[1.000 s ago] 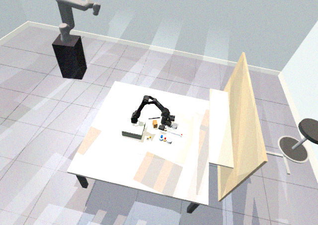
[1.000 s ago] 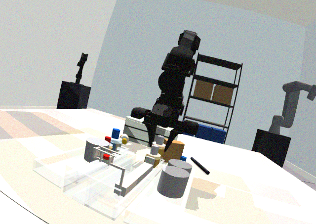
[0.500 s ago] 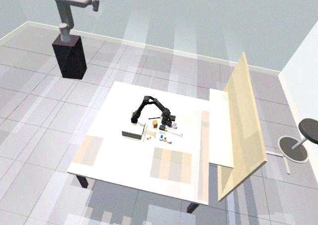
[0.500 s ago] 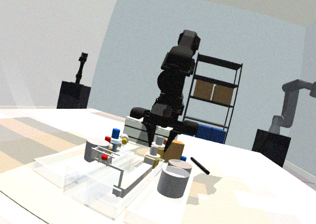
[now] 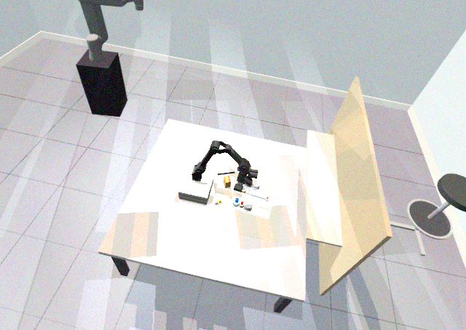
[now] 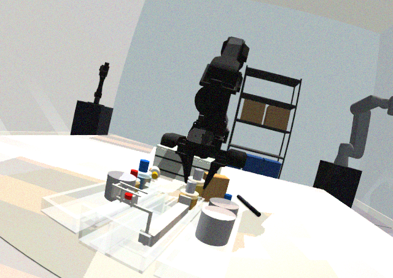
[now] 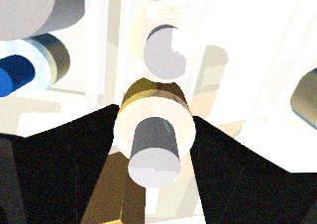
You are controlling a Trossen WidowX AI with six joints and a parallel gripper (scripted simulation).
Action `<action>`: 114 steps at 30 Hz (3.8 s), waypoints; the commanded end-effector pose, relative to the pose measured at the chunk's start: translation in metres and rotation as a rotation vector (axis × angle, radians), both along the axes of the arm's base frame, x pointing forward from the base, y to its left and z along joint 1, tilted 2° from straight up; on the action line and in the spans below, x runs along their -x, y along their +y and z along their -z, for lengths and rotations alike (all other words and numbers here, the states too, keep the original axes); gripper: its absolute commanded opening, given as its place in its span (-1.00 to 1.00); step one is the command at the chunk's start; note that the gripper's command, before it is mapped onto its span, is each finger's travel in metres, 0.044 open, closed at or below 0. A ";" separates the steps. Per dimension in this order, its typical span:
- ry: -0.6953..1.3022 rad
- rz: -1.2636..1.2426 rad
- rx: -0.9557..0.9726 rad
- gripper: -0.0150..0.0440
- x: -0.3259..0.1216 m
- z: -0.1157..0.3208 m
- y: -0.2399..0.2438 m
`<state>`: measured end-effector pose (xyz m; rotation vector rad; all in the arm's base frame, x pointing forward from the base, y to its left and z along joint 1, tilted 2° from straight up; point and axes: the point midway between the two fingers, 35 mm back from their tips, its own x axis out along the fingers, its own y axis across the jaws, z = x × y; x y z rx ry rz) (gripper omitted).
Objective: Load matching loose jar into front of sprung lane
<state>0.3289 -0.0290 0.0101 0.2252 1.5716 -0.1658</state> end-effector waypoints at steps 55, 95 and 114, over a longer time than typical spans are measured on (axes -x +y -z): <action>-0.035 -0.002 0.004 -0.49 -0.018 -0.005 -0.005; -0.036 -0.002 0.004 -0.49 -0.022 -0.005 -0.005; -0.036 -0.002 0.004 -0.49 -0.023 -0.002 -0.006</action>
